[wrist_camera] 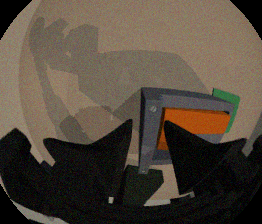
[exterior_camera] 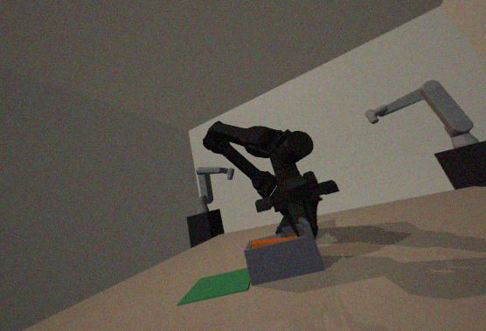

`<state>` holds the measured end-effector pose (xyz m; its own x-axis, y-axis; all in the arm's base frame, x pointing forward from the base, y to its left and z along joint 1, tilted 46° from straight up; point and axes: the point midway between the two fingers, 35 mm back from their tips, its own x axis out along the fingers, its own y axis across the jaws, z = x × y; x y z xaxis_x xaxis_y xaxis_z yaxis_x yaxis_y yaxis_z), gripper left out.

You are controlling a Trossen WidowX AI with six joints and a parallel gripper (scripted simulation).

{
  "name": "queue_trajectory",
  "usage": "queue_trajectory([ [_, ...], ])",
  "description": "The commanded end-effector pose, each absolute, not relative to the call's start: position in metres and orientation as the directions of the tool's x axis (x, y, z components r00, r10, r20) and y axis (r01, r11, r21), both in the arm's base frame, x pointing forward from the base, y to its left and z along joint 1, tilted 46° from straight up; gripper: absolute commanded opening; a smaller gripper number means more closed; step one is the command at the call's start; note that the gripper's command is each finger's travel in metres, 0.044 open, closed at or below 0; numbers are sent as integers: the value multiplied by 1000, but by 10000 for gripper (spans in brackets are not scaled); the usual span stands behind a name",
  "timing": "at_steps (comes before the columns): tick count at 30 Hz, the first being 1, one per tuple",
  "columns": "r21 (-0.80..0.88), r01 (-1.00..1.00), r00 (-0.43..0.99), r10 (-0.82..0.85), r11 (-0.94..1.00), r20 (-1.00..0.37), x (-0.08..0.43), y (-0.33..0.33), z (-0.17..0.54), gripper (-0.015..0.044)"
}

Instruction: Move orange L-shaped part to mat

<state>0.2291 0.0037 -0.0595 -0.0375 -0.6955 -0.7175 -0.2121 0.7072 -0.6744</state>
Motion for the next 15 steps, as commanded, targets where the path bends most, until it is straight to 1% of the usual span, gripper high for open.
queue_trajectory([
  [1, -682, -226, -55, -708, 696, -704, 223, -7, -66, 180],
  [15, -683, -225, -55, -709, 695, -703, 222, -15, -74, 180],
])
